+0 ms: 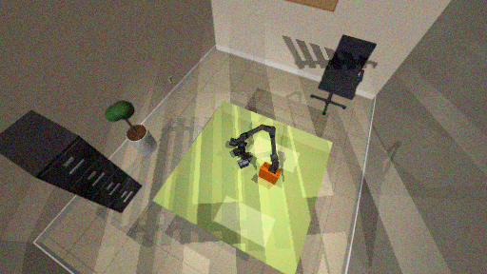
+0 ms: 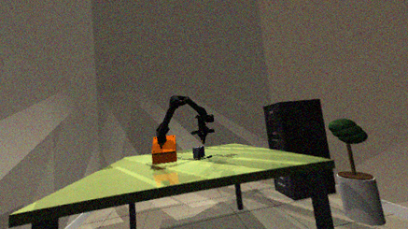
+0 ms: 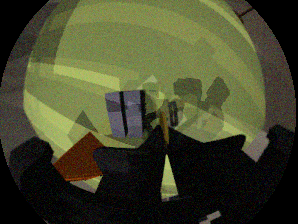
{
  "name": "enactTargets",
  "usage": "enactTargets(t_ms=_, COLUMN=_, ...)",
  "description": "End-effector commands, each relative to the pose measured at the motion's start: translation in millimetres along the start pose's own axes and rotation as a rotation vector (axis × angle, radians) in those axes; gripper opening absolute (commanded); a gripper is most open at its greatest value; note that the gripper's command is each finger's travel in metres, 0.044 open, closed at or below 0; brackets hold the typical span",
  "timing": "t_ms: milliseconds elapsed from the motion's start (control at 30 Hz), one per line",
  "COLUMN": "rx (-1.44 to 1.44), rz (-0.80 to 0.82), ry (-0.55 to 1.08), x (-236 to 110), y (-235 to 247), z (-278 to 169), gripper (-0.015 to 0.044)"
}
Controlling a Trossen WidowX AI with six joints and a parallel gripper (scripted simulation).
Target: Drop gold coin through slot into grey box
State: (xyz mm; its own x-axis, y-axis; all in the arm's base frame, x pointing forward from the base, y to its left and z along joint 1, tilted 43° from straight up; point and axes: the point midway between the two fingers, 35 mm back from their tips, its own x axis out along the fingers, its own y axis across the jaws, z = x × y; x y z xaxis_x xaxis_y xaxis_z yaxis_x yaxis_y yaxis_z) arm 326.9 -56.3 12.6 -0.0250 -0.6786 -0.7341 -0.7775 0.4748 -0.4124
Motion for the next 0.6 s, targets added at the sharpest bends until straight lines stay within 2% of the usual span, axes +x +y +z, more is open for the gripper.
enactTargets(t_ms=0, rx=0.005, rz=0.006, ry=-0.003, x=0.5, y=11.7, z=1.9, gripper=0.0000)
enactTargets(t_ms=567, rx=0.004, rz=0.006, ry=0.000, x=1.6, y=54.4, z=5.0, gripper=0.0000)
